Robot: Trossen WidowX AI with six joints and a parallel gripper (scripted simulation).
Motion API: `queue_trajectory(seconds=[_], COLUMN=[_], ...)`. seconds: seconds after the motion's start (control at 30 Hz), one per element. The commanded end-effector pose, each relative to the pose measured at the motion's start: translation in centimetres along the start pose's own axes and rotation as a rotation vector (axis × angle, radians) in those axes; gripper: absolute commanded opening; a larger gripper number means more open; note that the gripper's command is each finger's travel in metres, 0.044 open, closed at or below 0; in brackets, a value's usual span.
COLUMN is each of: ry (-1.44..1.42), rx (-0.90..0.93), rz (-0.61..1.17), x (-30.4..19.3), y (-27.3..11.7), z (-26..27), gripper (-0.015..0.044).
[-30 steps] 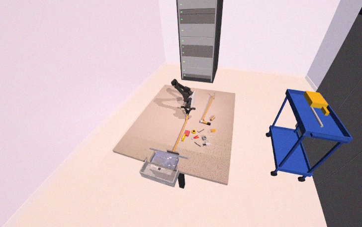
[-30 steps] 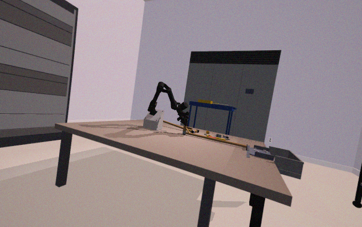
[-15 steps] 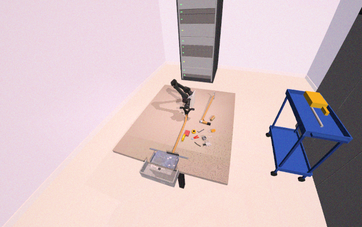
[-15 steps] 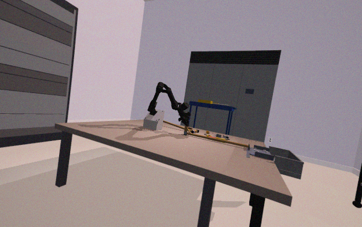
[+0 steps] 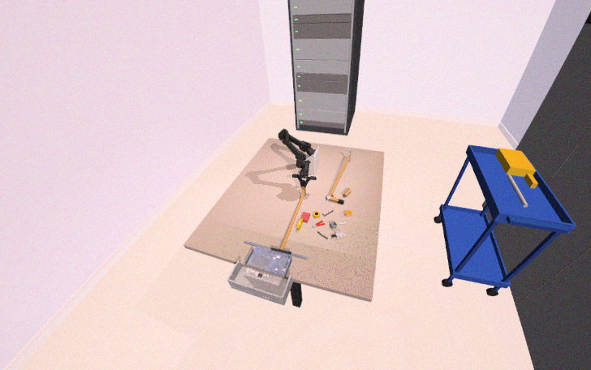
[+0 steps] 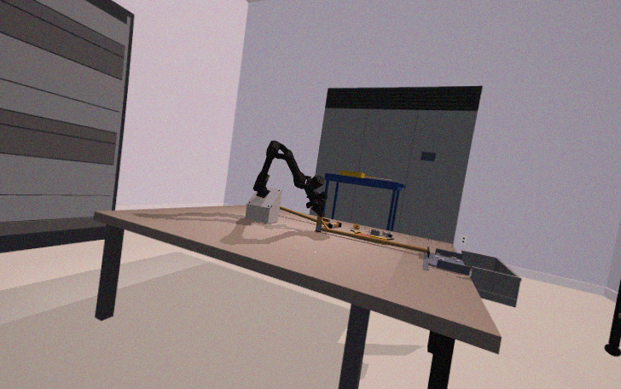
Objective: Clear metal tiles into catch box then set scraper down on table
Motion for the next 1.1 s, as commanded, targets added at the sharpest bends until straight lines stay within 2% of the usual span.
queue_trajectory(seconds=[0.0,1.07], ry=[0.016,0.019], rx=[-0.015,-0.016], rz=[-0.004,-0.006], x=[0.6,3.9], y=[0.3,2.5], z=[-0.4,0.6], gripper=[0.0000,0.0000])
Point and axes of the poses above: the point midway between the two fingers, 35 mm back from their tips, its own y axis out along the fingers, its own z axis across the jaws, x = y × z, the point moved 6 cm from there along -y, back along the fingers, and after that the axes turned 7 degrees about -y, right-handed, at the moved point
